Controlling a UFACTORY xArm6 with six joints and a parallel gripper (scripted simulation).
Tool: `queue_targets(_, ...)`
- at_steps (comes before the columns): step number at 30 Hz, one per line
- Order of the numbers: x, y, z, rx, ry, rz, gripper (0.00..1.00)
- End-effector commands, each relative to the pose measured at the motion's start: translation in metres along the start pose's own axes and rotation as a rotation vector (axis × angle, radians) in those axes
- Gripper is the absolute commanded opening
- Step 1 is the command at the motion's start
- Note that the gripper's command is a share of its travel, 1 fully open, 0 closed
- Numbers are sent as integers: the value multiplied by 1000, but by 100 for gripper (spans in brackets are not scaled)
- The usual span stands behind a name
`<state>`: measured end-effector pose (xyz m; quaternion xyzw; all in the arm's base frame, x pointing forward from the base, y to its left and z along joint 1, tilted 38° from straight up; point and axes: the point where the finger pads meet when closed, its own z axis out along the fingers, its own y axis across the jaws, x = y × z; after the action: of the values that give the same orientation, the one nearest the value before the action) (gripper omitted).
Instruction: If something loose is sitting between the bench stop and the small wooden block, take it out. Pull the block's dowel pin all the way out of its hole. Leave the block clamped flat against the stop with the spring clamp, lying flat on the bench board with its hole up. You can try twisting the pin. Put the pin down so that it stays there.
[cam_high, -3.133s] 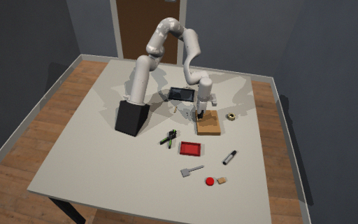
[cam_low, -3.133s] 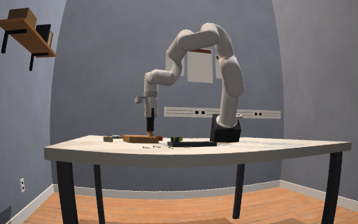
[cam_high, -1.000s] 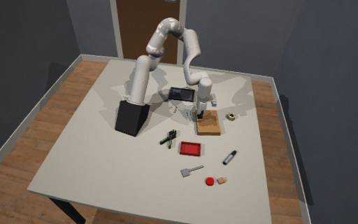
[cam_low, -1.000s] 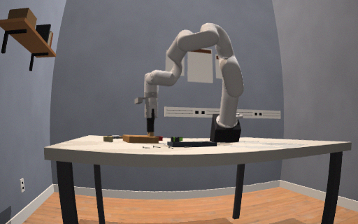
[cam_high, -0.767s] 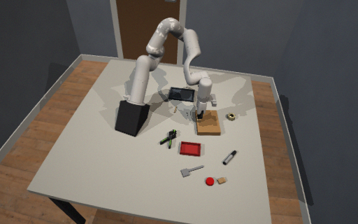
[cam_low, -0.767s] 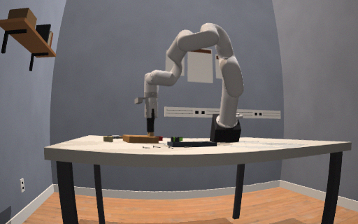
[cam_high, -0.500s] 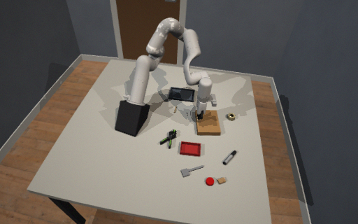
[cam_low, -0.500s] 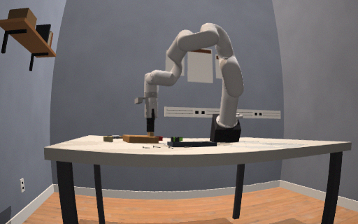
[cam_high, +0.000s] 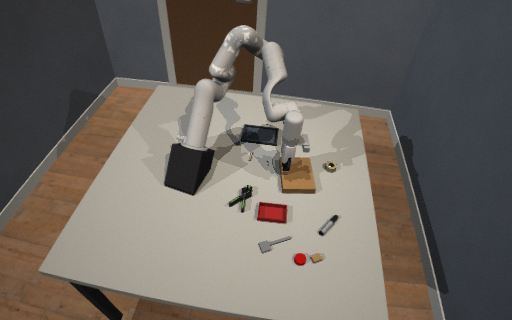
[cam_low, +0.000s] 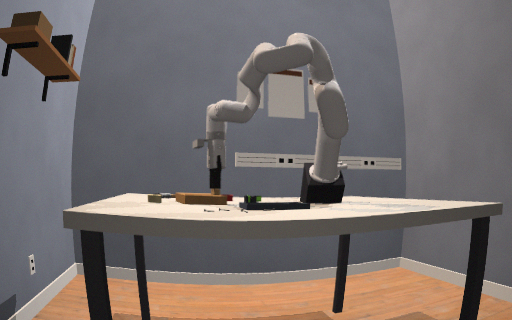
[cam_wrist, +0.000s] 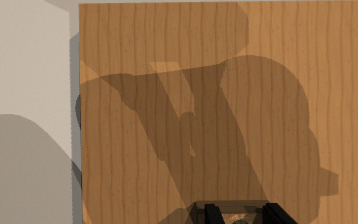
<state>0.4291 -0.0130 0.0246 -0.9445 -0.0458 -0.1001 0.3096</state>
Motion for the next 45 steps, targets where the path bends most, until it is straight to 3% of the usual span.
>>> queue_targets(1, 1, 0, -1, -1, 2, -1, 28)
queue_targets(27, 1, 0, -2, -1, 2, -1, 28)
queue_targets(45, 1, 0, -16, -1, 2, -1, 28)
